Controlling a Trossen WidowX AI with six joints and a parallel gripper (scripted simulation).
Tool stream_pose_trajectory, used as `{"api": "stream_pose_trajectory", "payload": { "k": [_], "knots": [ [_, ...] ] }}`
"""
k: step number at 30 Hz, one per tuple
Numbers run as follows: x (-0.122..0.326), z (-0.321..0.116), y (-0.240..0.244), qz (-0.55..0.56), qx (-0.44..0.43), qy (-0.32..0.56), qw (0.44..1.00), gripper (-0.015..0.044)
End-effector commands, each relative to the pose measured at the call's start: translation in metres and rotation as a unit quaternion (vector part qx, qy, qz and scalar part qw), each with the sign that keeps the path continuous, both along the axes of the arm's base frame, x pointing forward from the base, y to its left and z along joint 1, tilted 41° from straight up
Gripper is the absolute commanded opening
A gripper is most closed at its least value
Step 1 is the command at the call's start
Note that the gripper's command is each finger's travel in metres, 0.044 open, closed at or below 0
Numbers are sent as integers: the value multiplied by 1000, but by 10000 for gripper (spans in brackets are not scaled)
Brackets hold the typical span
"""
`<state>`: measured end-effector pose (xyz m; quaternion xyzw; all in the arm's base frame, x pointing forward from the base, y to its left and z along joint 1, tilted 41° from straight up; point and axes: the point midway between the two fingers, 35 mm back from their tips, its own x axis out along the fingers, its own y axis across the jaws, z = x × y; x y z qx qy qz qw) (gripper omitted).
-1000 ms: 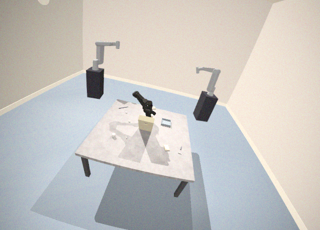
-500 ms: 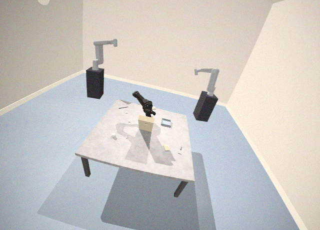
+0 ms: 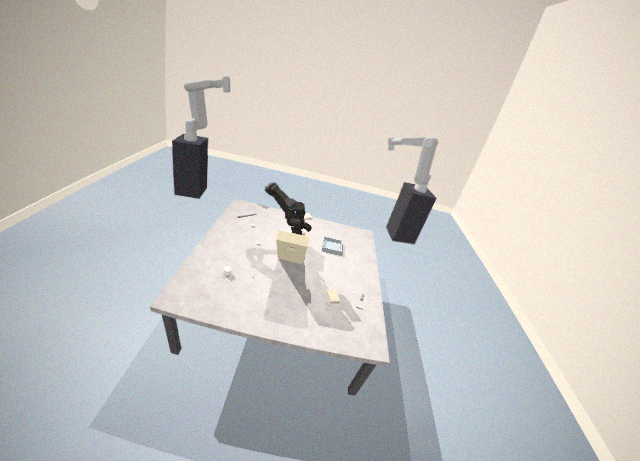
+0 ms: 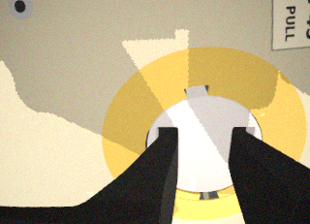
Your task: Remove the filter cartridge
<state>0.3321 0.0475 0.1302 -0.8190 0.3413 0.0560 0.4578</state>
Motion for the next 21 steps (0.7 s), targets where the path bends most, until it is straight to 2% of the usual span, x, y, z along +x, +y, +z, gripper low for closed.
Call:
{"api": "stream_pose_trajectory", "payload": {
  "k": [1,11,21],
  "knots": [
    [1,0,0,-4,9,-6,1000,0],
    [4,-2,-3,-70,131,-84,985,0],
    [4,-2,-4,-138,258,-169,941,0]
  ]
}}
